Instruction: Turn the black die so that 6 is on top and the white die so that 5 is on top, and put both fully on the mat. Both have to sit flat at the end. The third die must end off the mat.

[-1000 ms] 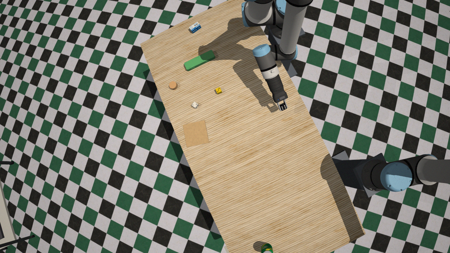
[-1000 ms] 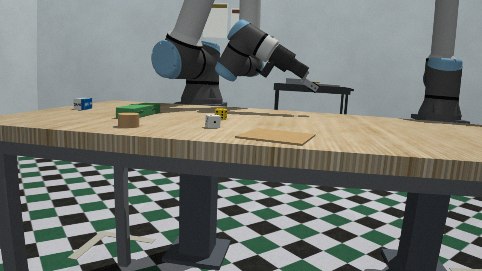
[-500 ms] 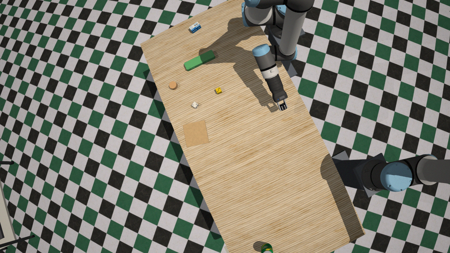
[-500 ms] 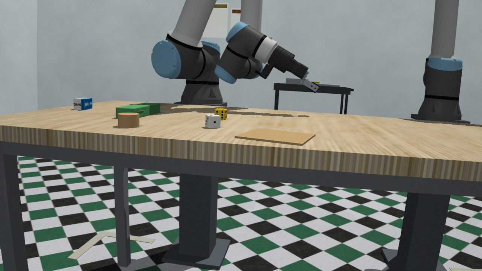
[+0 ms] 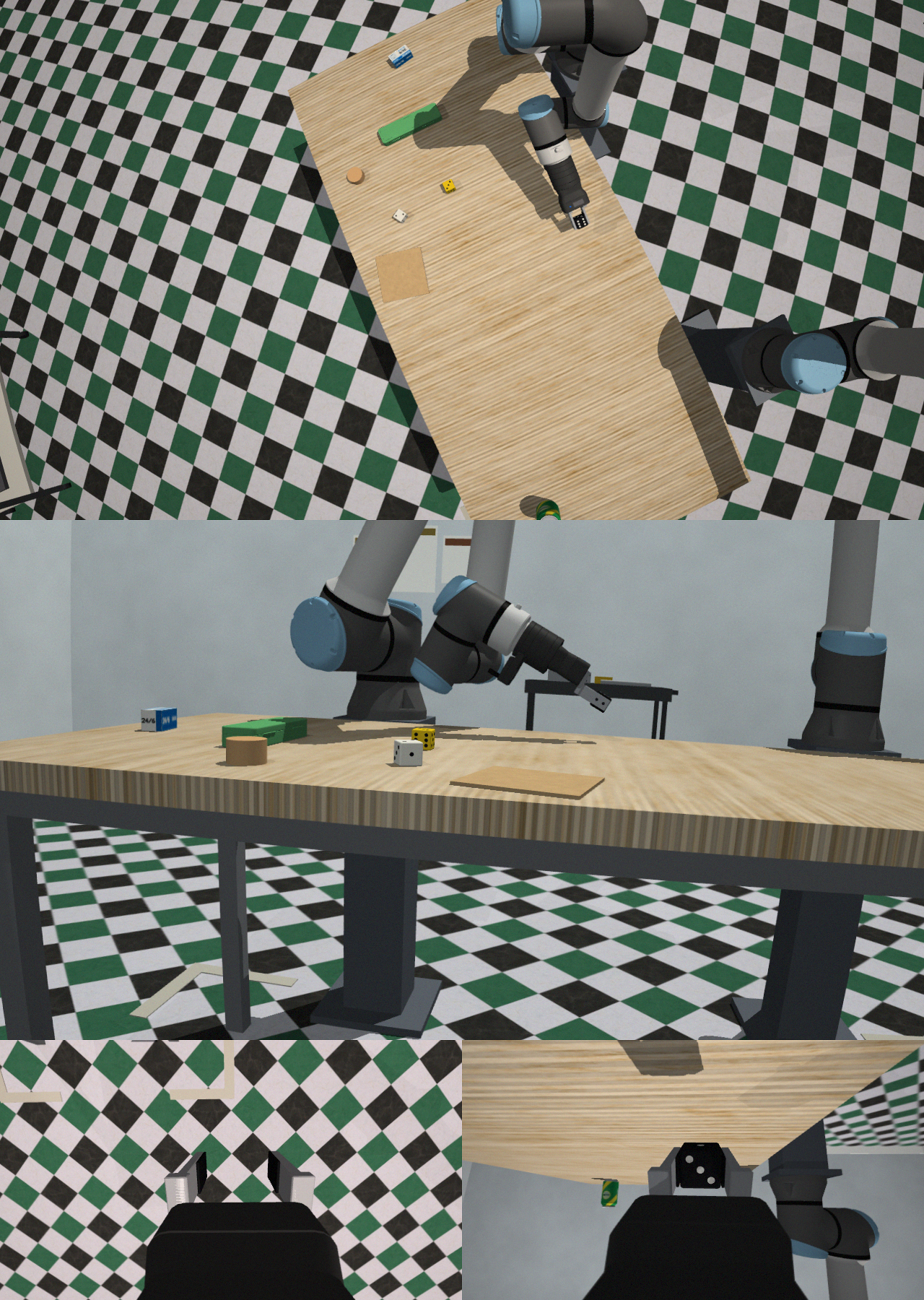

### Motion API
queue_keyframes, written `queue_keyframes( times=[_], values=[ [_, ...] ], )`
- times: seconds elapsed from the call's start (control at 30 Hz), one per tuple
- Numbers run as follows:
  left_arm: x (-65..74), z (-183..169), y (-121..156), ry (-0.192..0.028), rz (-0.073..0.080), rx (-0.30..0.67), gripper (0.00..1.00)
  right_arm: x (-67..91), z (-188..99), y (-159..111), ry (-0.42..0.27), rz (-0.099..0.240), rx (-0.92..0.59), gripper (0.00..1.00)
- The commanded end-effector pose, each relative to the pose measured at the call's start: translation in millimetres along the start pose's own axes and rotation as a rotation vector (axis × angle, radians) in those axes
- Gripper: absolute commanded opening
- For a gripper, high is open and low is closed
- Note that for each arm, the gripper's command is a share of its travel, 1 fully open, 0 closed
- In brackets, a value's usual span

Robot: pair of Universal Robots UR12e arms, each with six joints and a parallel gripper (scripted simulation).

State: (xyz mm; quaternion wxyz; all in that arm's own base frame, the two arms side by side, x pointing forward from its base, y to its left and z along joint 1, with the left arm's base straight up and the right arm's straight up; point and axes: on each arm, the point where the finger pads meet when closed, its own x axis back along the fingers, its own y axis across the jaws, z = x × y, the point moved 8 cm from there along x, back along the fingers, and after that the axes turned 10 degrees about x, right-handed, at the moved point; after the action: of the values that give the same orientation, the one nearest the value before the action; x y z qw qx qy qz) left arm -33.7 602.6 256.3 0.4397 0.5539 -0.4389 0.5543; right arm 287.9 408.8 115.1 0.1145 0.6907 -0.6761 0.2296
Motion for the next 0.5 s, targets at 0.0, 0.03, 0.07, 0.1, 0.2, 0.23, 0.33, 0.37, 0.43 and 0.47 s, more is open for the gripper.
queue_keyframes(
  times=[0.0,0.03,0.07,0.1,0.2,0.23,0.33,0.37,0.43,0.47],
  values=[
    [0.7,0,0,-0.001,0.001,0.000,1.00,-9.0,16,3,-0.003,0.001,0.000,0.57],
    [0.7,0,0,-0.001,0.001,0.000,1.00,-10.6,19,3,-0.003,0.001,0.000,0.57],
    [0.7,0,0,-0.001,0.001,0.000,1.00,-12.2,21,4,-0.003,0.001,0.000,0.57],
    [0.7,0,0,-0.001,0.001,0.000,1.00,-13.6,24,4,-0.003,0.001,0.000,0.57],
    [0.7,0,0,-0.001,0.001,0.000,1.00,-17.3,31,5,-0.003,0.001,0.000,0.57],
    [0.7,0,0,-0.001,0.001,0.000,1.00,-18.2,32,6,-0.003,0.001,0.000,0.57],
    [0.7,0,0,-0.001,0.001,0.000,1.00,-20.2,36,6,-0.003,0.001,0.000,0.57],
    [0.7,0,0,-0.001,0.001,0.000,1.00,-20.2,36,6,-0.003,0.001,0.000,0.57],
    [0.7,0,0,-0.001,0.001,0.000,1.00,-20.5,37,6,-0.003,0.001,0.000,0.57],
    [0.7,0,0,-0.001,0.001,0.000,1.00,-20.7,37,7,-0.003,0.001,0.000,0.57]
  ],
)
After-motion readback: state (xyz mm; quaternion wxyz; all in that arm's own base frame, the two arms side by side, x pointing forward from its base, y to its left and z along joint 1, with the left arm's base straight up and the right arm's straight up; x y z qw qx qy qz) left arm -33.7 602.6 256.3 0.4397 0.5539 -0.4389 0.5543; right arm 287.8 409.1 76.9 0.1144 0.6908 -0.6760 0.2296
